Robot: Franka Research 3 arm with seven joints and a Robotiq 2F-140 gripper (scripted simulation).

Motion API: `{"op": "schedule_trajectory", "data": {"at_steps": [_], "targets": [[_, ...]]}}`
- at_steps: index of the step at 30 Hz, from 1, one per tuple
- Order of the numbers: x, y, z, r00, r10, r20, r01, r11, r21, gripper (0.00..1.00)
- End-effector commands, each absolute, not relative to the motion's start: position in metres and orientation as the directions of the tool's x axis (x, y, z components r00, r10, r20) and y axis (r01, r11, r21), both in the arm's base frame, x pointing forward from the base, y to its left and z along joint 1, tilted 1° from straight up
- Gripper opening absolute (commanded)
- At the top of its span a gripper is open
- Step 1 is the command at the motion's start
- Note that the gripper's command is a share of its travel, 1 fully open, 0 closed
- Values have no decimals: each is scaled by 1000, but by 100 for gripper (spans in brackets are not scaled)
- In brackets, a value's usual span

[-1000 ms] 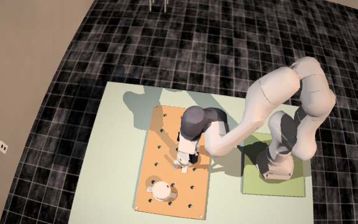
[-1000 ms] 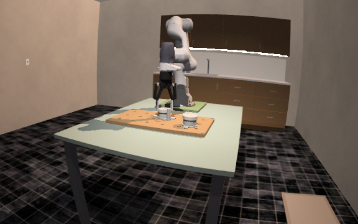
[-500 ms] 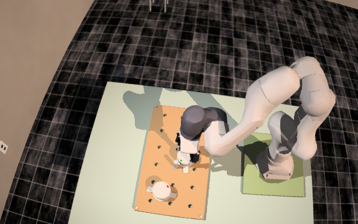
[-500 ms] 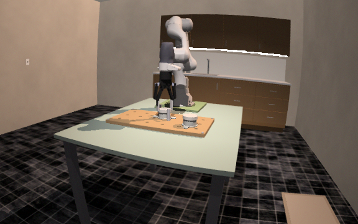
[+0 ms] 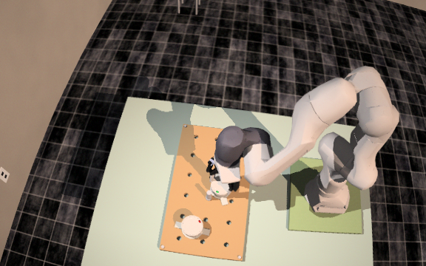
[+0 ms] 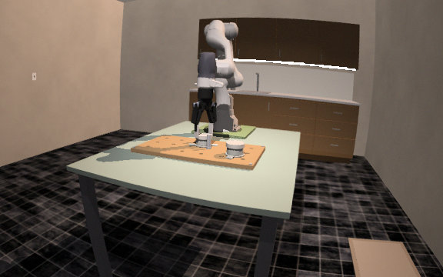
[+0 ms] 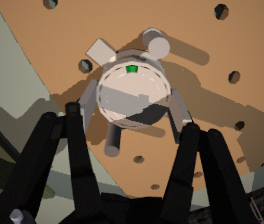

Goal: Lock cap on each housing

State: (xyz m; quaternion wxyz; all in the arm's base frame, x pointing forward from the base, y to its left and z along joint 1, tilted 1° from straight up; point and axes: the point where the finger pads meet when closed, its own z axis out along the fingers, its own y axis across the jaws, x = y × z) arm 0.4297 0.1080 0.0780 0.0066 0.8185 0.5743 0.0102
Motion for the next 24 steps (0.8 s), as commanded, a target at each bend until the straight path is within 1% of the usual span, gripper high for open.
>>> {"op": "schedule_trajectory", "data": {"at_steps": [1,24], "targets": [[428,107,76,220,976,11,976,-220,6,10],[425,109,76,218,976,11,976,-218,6,10]]}}
